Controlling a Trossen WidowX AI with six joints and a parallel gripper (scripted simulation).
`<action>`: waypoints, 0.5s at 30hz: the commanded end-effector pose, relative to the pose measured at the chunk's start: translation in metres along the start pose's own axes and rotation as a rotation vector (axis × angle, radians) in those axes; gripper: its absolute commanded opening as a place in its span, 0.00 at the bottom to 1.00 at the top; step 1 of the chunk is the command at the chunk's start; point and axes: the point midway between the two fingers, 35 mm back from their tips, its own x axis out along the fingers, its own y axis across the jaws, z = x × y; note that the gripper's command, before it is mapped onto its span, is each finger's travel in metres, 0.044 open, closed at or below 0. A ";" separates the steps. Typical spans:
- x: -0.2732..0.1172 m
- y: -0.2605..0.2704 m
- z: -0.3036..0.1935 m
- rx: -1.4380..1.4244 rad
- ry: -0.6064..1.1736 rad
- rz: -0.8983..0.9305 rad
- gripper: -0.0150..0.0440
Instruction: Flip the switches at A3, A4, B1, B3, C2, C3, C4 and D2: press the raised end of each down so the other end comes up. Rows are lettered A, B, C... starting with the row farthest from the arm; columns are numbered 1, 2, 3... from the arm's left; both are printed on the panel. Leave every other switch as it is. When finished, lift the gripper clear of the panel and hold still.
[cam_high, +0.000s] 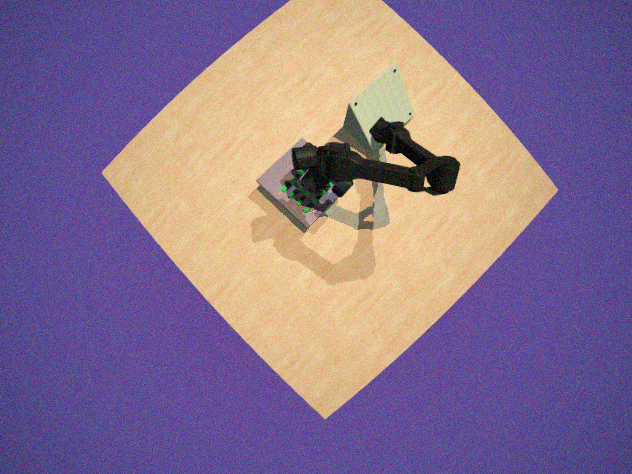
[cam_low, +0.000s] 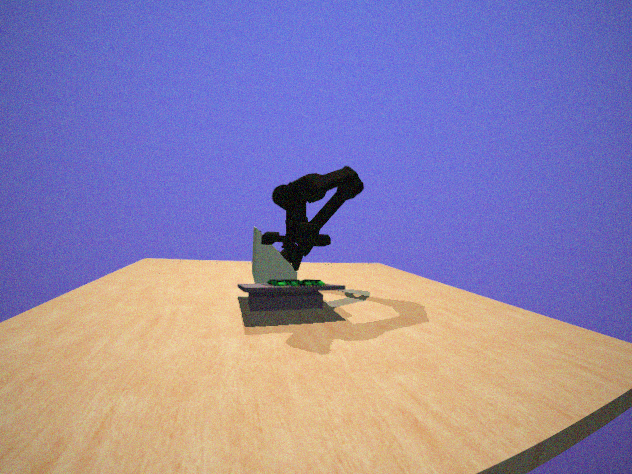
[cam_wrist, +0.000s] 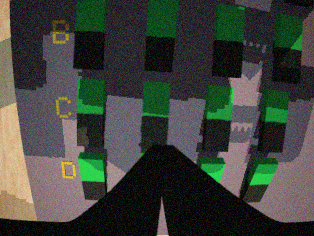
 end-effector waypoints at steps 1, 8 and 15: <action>0.009 0.002 -0.004 0.010 0.005 0.010 0.25; 0.014 0.002 -0.004 0.010 0.005 0.010 0.25; 0.023 0.002 -0.004 0.010 0.005 0.010 0.25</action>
